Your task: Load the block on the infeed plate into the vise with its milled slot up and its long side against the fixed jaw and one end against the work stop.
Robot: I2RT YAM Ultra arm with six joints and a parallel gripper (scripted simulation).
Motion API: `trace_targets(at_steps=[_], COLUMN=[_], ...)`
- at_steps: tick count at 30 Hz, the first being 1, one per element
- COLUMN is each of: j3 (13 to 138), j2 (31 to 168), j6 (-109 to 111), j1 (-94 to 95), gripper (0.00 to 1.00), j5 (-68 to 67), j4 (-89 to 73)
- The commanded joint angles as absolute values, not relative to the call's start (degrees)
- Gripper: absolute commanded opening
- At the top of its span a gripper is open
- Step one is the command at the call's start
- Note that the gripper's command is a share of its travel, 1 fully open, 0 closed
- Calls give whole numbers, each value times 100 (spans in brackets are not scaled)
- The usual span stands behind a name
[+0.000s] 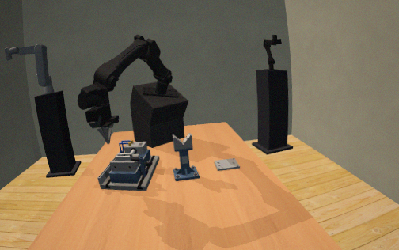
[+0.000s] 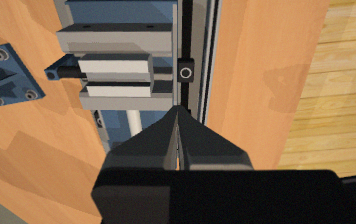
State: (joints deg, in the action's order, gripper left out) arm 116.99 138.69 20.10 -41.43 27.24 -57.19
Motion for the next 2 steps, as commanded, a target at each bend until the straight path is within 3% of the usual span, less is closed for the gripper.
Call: trace_targets(at_steps=[1, 2], j3=[11867, 11867], j2=[13638, 13638], j6=[2053, 2053], j1=[-4321, -4321], gripper=[0, 0], j5=[2778, 2778], j4=[-5762, -5762])
